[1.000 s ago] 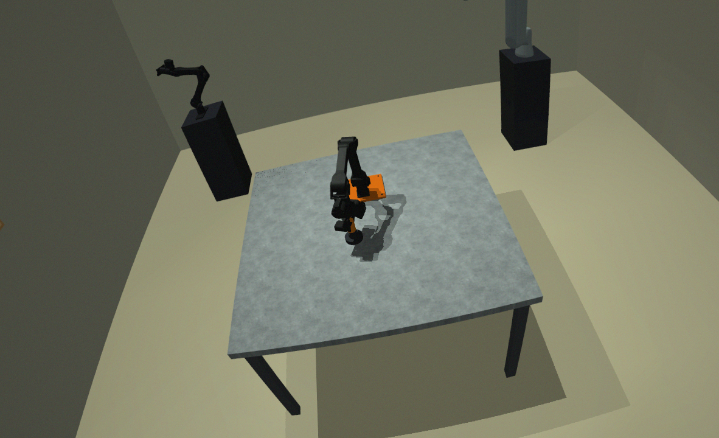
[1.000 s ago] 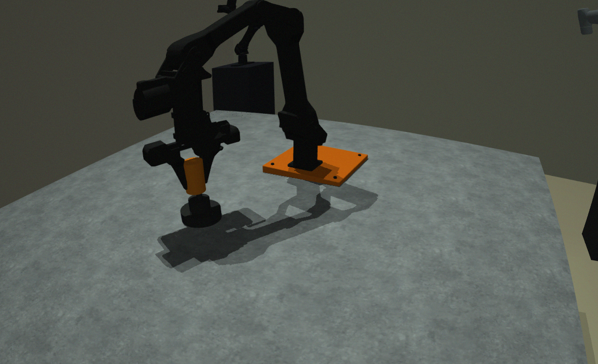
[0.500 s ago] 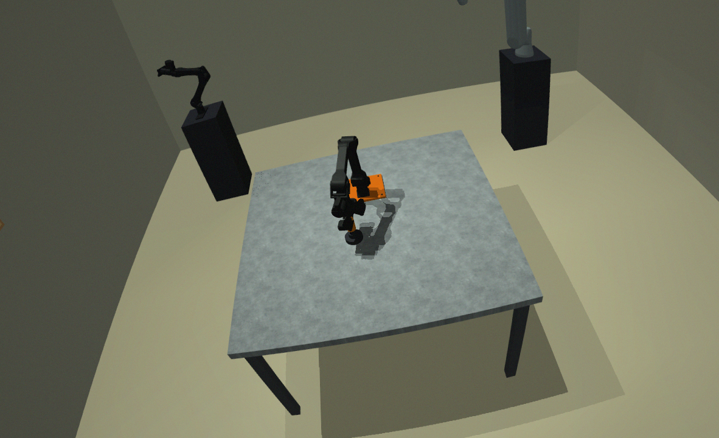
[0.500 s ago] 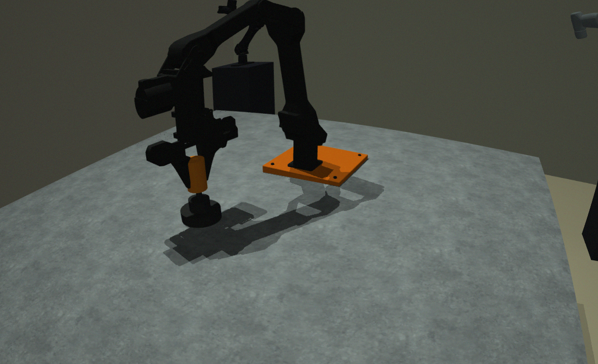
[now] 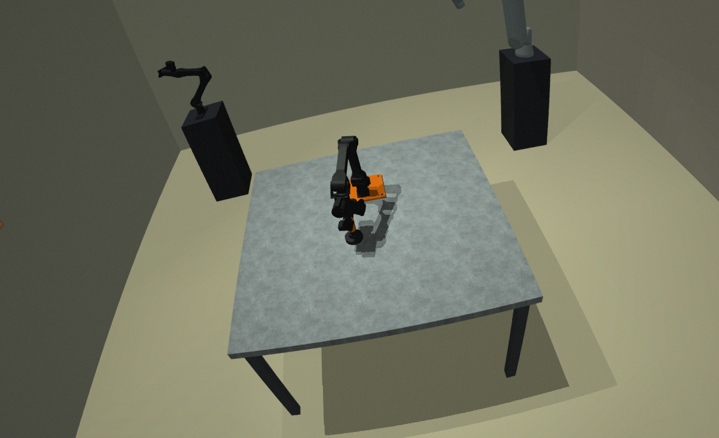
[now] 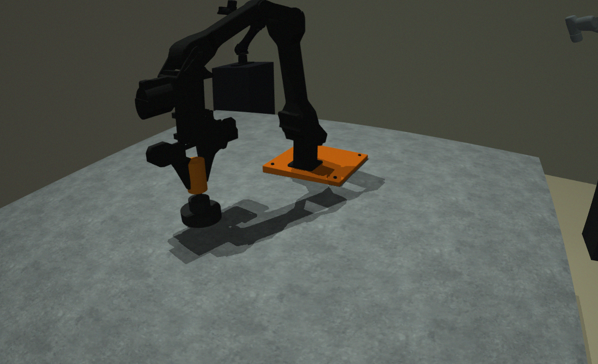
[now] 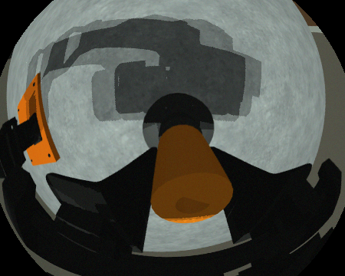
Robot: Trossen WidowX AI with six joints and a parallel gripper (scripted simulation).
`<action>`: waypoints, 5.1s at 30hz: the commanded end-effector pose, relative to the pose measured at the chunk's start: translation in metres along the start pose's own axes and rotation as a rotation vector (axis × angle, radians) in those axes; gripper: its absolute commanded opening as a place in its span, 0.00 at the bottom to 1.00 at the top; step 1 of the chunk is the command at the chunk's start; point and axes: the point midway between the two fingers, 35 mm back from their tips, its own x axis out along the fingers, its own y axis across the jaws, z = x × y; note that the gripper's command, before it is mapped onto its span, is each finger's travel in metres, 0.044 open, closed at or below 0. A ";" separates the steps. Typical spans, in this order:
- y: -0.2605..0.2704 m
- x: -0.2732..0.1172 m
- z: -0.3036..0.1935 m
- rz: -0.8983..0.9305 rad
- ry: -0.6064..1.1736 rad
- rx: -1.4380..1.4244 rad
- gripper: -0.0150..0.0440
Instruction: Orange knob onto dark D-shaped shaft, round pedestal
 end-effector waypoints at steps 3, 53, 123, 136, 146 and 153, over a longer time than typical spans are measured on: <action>-0.002 -0.004 0.000 -0.004 -0.003 -0.005 0.25; 0.002 -0.006 0.000 -0.004 -0.002 -0.424 0.25; 0.000 -0.004 0.000 -0.004 -0.002 -0.633 0.25; -0.004 -0.005 0.000 -0.005 -0.001 -0.842 0.25; -0.006 0.000 0.000 -0.005 -0.001 -0.842 0.25; -0.005 -0.003 0.000 -0.005 -0.001 -0.842 0.25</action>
